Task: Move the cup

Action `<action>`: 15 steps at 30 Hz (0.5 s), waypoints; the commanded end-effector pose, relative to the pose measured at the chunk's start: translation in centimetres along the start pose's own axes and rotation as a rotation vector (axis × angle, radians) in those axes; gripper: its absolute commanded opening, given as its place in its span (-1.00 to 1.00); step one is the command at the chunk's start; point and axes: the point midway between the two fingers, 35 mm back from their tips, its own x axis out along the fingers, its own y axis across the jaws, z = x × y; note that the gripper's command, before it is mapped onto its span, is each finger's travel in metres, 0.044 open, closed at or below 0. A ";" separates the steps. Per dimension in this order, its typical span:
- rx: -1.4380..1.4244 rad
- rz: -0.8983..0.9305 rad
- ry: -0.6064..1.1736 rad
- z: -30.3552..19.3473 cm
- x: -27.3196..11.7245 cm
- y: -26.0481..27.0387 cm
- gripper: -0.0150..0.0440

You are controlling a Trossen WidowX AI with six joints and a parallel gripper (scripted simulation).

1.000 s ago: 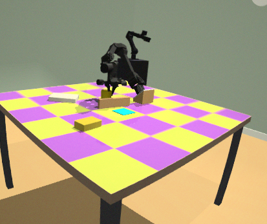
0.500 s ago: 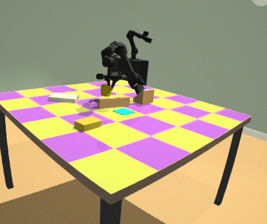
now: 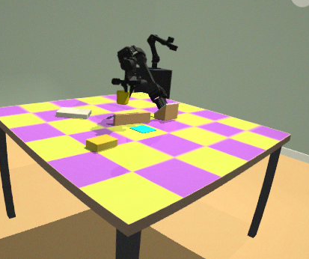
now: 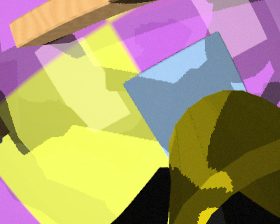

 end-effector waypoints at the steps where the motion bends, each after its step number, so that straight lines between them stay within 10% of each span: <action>1: 0.003 0.006 0.000 0.0 -0.4 0.0 -0.49; 15: 0.000 0.000 0.000 0.0 -0.1 0.0 -0.49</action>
